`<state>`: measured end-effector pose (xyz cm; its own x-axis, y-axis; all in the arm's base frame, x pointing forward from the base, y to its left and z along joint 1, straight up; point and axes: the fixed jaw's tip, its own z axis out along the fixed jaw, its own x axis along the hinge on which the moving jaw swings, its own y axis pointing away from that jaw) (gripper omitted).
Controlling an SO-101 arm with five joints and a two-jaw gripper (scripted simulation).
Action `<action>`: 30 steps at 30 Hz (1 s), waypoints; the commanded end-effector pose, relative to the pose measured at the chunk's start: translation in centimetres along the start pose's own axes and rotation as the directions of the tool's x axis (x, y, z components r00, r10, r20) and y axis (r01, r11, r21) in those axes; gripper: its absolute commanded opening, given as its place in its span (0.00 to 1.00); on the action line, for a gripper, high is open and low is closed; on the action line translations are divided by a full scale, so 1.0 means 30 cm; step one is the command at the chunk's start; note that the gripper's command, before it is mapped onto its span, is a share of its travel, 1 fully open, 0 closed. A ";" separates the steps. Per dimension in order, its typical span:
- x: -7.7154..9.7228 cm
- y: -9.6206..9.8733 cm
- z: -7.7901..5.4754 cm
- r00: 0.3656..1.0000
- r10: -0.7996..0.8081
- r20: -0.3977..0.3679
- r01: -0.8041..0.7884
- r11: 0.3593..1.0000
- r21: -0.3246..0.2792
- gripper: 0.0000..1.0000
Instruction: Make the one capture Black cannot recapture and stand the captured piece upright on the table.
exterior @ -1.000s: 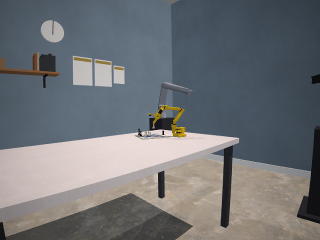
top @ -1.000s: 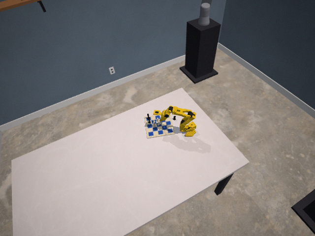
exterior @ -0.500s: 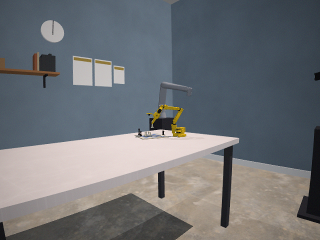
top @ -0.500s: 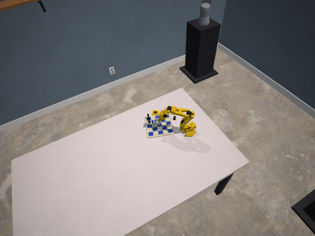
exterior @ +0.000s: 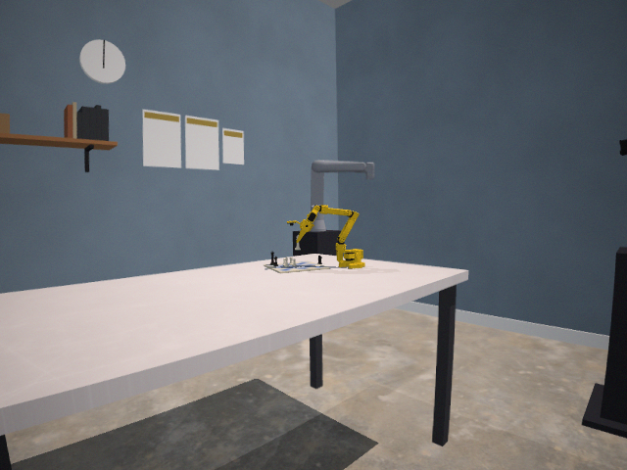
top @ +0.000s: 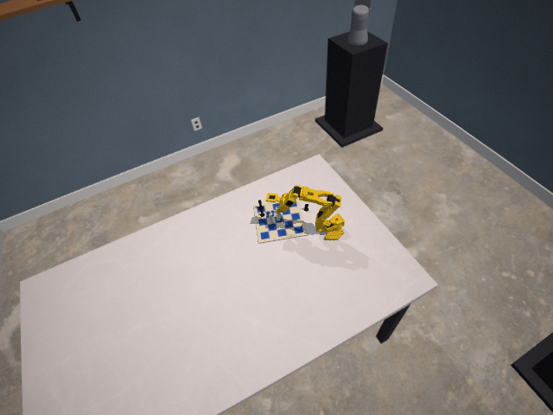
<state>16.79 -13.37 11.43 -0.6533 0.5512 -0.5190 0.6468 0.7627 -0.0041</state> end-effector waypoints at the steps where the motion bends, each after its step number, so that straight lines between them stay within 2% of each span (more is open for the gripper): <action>1: 0.005 0.007 -0.003 1.000 -0.014 0.001 0.014 1.000 -0.006 0.00; 22: 0.015 0.007 0.014 1.000 -0.014 0.001 0.014 1.000 -0.006 0.00; 30: 0.036 0.007 0.050 1.000 -0.014 0.001 0.014 1.000 -0.006 0.00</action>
<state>16.73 -13.32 9.95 -0.6578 0.5551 -0.5092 0.6468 0.7627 -0.0041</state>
